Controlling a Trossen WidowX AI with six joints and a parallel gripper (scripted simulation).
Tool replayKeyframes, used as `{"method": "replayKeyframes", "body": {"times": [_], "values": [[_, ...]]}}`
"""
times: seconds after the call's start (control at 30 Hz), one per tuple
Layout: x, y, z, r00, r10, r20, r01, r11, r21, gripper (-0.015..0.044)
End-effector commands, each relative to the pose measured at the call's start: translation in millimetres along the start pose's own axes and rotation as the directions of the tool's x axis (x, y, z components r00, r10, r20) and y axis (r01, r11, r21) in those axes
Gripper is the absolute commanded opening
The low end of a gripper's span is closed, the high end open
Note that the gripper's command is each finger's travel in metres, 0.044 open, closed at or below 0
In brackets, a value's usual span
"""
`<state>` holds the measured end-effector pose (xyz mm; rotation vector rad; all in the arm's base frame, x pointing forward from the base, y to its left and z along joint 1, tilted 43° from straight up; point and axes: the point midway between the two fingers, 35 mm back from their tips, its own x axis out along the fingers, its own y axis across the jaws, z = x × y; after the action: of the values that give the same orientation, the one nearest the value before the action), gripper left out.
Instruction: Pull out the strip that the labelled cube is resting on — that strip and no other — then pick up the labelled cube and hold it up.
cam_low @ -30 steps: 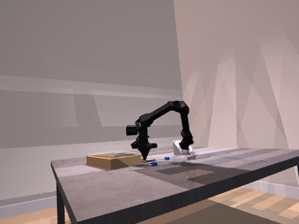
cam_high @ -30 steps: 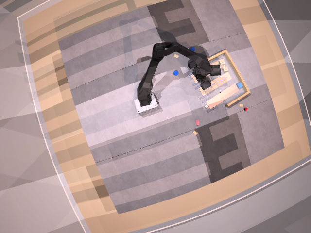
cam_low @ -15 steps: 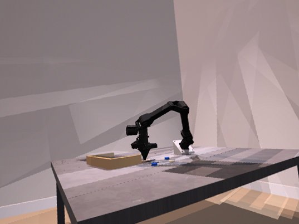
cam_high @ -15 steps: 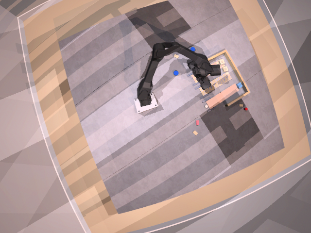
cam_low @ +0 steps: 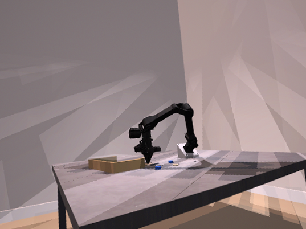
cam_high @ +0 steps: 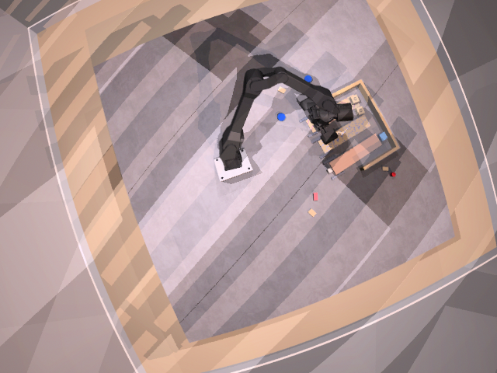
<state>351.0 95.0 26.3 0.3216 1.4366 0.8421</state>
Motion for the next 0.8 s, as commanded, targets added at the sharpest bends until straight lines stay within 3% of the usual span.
{"method": "replayKeyframes", "body": {"times": [0.0, 0.77], "values": [[1.9, 1.0, 0.8, 1.000, 0.004, 0.000, -0.004, 1.000, 0.002, 0.0000], [3.2, -0.1, -16.8, 1.000, 0.004, 0.000, -0.004, 1.000, 0.003, 0.0000]]}}
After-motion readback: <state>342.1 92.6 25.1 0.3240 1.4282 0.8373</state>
